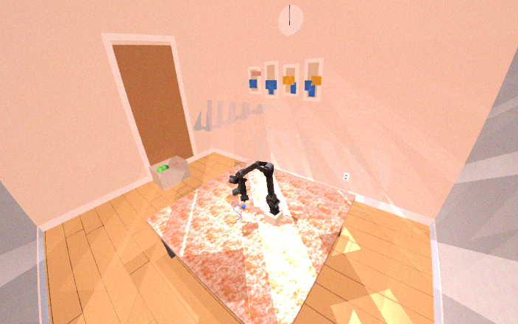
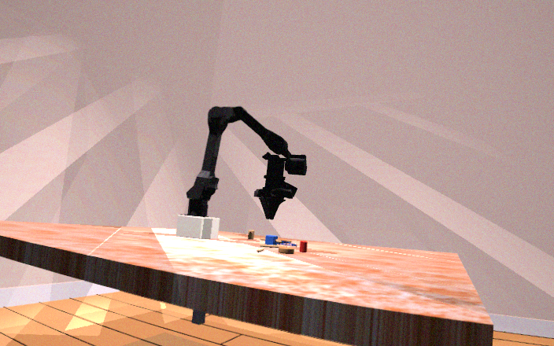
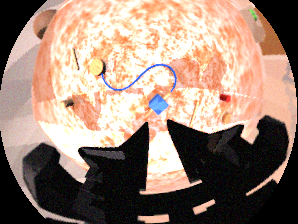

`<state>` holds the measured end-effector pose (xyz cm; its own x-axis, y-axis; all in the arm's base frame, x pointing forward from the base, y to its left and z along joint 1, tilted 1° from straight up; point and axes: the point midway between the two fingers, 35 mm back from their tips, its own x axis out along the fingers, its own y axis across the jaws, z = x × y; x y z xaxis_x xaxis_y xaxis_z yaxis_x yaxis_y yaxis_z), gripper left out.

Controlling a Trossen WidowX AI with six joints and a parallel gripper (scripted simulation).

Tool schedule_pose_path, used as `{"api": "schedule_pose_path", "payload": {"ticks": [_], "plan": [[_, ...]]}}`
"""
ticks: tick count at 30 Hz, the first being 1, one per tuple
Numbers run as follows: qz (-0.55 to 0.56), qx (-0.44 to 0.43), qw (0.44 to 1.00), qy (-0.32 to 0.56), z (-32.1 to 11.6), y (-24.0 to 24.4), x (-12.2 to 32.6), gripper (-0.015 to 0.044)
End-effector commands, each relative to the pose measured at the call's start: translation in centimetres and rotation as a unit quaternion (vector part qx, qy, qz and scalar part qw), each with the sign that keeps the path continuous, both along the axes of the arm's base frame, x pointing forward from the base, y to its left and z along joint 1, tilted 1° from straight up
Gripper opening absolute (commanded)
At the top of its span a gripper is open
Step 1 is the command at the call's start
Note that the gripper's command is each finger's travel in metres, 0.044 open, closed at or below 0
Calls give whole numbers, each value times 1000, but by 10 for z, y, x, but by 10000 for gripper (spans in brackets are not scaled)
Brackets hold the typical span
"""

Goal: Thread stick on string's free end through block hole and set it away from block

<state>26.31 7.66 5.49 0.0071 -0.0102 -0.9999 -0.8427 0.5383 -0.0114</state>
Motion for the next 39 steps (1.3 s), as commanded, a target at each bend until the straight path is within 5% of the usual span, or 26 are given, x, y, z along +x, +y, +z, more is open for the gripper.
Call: {"api": "schedule_pose_path", "payload": {"ticks": [1, 39], "plan": [[-406, 13, 914, -17, 5, -2, -14, 124], [-434, 13, 901, -17, -16, -2, -12, 124]]}}
